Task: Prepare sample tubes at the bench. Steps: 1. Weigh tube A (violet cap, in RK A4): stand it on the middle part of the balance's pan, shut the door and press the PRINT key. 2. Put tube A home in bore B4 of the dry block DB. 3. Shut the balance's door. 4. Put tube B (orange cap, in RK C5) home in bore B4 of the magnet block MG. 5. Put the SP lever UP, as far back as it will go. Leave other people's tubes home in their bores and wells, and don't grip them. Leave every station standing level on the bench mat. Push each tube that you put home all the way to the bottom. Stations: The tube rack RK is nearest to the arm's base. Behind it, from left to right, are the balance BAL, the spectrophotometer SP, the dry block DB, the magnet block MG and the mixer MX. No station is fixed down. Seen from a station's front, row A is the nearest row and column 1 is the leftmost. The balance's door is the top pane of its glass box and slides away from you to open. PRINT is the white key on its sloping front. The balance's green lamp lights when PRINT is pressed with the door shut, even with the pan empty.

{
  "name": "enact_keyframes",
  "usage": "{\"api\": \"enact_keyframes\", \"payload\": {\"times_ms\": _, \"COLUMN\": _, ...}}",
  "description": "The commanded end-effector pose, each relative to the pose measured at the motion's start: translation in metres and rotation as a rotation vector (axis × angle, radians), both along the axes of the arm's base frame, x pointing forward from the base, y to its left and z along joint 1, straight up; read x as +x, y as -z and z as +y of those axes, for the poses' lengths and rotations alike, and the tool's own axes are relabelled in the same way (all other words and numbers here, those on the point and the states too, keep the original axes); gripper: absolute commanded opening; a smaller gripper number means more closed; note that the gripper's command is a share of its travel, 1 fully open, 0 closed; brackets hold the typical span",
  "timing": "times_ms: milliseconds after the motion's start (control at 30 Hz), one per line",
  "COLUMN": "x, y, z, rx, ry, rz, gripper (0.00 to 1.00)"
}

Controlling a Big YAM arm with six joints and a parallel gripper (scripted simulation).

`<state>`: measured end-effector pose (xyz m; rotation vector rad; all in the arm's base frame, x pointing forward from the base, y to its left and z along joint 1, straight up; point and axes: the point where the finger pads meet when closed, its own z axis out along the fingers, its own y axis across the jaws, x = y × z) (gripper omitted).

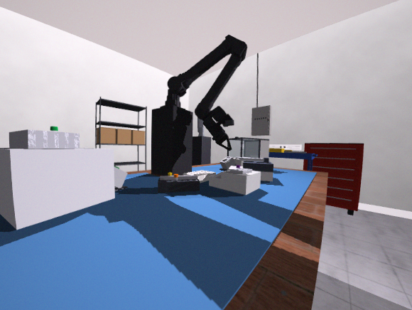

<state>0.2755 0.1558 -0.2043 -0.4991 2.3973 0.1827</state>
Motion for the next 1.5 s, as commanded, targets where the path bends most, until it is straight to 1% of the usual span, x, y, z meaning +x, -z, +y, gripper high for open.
{"api": "enact_keyframes", "payload": {"times_ms": 0, "x": 0.003, "y": 0.008, "z": -0.002, "rx": -0.003, "ry": 0.001, "rz": -0.004, "gripper": 0.00}}
{"api": "enact_keyframes", "payload": {"times_ms": 300, "x": 0.007, "y": 0.022, "z": 0.000, "rx": -0.002, "ry": 0.001, "rz": -0.004, "gripper": 0.00}}
{"api": "enact_keyframes", "payload": {"times_ms": 433, "x": 0.008, "y": 0.025, "z": 0.002, "rx": 0.000, "ry": -0.005, "rz": -0.006, "gripper": 0.00}}
{"api": "enact_keyframes", "payload": {"times_ms": 867, "x": 0.014, "y": 0.046, "z": 0.002, "rx": -0.003, "ry": 0.002, "rz": -0.003, "gripper": 0.00}}
{"api": "enact_keyframes", "payload": {"times_ms": 933, "x": 0.014, "y": 0.046, "z": 0.002, "rx": -0.003, "ry": 0.002, "rz": -0.003, "gripper": 0.00}}
{"api": "enact_keyframes", "payload": {"times_ms": 1400, "x": 0.020, "y": 0.070, "z": 0.004, "rx": -0.008, "ry": 0.002, "rz": 0.004, "gripper": 0.00}}
{"api": "enact_keyframes", "payload": {"times_ms": 1467, "x": 0.019, "y": 0.070, "z": 0.004, "rx": -0.008, "ry": 0.002, "rz": 0.005, "gripper": 0.00}}
